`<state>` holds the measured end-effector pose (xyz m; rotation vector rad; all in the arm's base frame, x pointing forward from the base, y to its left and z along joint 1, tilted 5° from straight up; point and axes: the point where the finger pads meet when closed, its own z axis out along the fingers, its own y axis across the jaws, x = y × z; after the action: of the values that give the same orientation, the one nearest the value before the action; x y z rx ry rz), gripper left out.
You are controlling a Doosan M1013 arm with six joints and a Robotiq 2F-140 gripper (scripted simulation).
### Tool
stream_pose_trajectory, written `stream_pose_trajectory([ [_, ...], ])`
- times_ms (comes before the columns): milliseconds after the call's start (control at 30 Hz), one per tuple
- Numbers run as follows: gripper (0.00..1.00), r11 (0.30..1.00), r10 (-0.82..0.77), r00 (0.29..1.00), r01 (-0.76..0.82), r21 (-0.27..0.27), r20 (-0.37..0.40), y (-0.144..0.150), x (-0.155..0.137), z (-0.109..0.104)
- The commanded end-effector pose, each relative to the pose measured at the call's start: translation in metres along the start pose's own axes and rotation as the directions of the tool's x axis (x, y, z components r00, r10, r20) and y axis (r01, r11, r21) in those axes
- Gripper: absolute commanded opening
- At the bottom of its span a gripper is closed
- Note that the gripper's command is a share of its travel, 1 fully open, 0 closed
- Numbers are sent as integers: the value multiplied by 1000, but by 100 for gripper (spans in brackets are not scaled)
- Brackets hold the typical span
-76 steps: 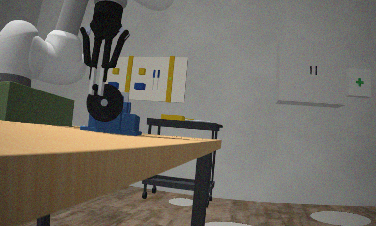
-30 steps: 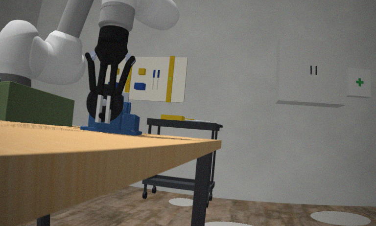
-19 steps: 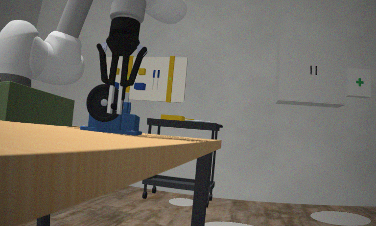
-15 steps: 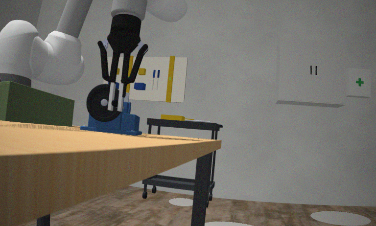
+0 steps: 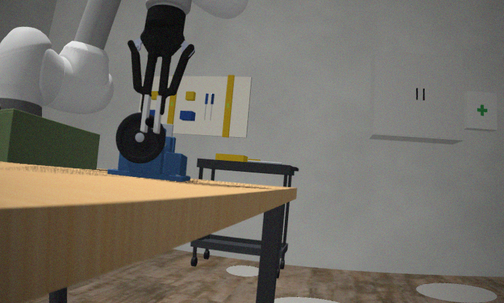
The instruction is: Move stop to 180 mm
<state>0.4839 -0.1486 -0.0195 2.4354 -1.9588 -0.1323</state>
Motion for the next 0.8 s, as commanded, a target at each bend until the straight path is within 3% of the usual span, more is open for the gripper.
stream_pose_trajectory([
  [0, 4, 1000, 0, 1000, 0, -1, 0, 2, 0, -1],
  [367, 4, 1000, 0, 1000, 0, -1, 0, 27, 0, -10],
  [767, 4, 1000, 0, 1000, 0, -1, 0, 55, 0, 7],
])
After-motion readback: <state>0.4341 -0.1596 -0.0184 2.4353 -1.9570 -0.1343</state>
